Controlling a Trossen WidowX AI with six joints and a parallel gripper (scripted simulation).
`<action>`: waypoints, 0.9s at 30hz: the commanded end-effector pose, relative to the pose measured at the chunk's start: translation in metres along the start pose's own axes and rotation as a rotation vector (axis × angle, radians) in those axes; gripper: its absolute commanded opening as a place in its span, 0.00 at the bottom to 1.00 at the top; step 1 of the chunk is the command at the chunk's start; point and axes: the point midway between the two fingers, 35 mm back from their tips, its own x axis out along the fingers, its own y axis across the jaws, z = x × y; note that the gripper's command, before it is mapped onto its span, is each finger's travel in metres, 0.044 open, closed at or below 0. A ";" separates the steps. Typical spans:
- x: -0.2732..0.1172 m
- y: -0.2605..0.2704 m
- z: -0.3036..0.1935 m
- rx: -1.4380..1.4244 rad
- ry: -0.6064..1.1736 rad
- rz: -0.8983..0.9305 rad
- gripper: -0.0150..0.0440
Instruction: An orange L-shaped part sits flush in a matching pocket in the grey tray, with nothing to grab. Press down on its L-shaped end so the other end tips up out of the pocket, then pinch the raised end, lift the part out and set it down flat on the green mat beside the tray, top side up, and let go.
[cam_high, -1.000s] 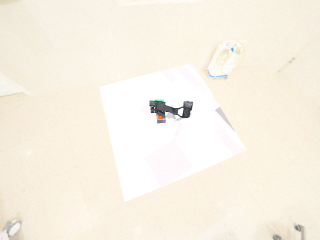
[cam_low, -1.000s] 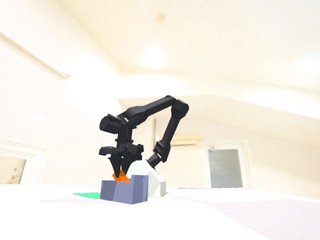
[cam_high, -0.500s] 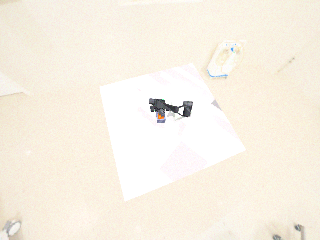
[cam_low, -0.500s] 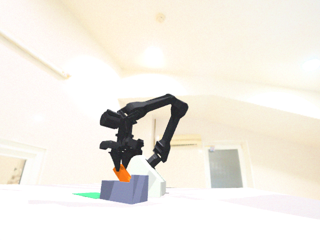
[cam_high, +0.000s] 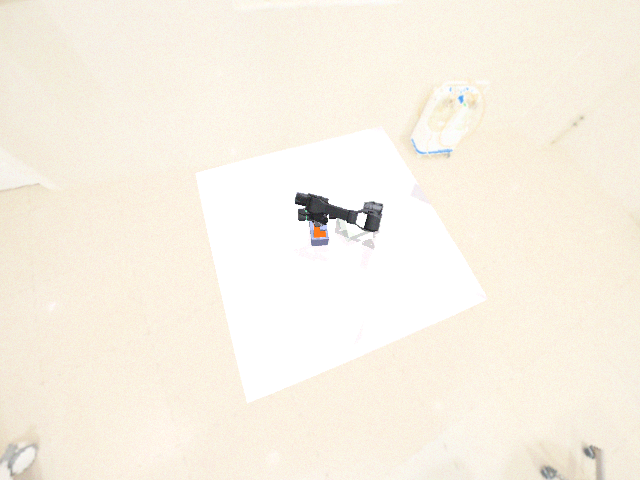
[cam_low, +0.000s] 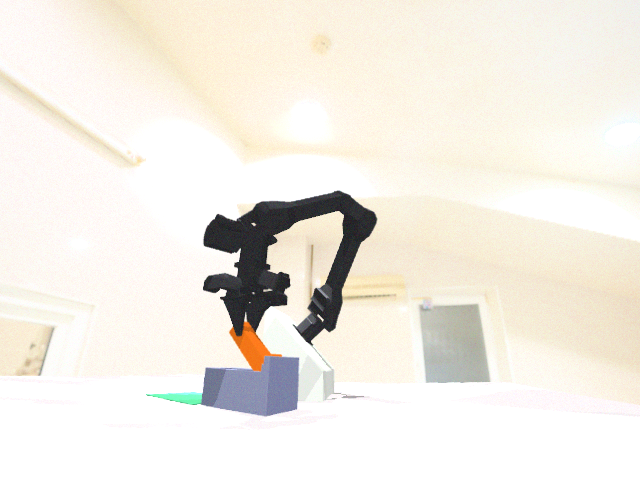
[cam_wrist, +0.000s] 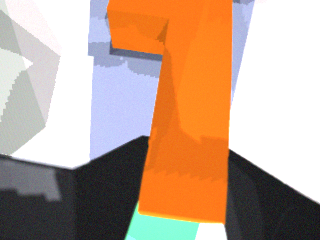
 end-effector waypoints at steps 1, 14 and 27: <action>-0.009 -0.001 0.002 -0.011 0.000 -0.006 0.25; -0.029 -0.001 0.002 -0.010 0.000 -0.006 0.25; -0.031 0.000 -0.013 -0.010 0.001 -0.007 0.25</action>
